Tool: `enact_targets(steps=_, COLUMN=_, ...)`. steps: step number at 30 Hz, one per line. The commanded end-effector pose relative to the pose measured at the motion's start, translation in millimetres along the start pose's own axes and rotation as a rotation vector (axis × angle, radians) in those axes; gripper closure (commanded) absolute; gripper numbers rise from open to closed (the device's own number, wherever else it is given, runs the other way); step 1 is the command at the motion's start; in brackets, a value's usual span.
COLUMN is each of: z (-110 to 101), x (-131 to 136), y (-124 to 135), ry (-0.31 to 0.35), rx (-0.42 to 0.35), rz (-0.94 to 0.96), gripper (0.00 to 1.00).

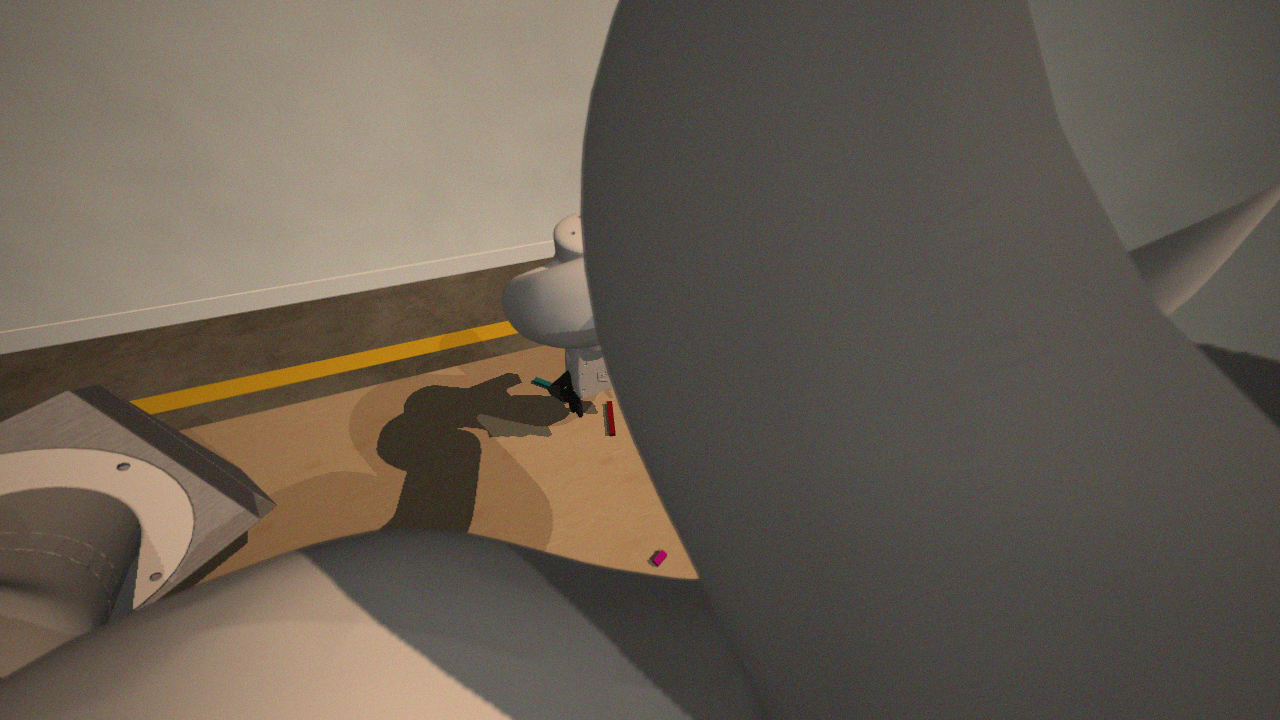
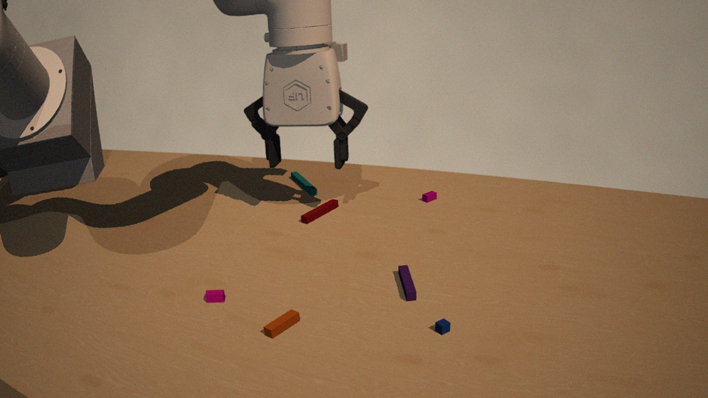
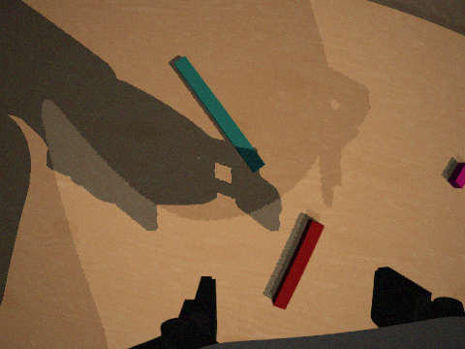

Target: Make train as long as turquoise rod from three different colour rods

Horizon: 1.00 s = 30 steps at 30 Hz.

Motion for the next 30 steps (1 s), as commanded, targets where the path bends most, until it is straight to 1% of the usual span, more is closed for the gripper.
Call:
enact_targets(steps=1, z=-0.5, x=0.5, y=-4.3, ry=0.012, rx=-0.007, rz=0.089, gripper=0.0)
enact_targets(steps=4, z=-0.5, x=0.6, y=-8.0, ry=0.013, rx=-0.007, rz=0.158, gripper=0.0)
enact_targets(steps=8, z=-0.6, x=0.7, y=-10.2, ry=0.013, rx=-0.007, rz=0.198, gripper=0.0)
enact_targets(steps=30, z=-0.6, x=0.7, y=-10.4, ry=0.013, rx=-0.007, rz=0.203, gripper=0.0)
Point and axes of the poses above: the point where the finger pads meet when closed, its own z axis out along the fingers, its own x axis across the jaws, y = z × x, the point moved 2 cm from there along -z, back along the fingers, and after that the axes turned 15 degrees about -z, right-handed, at the moved point
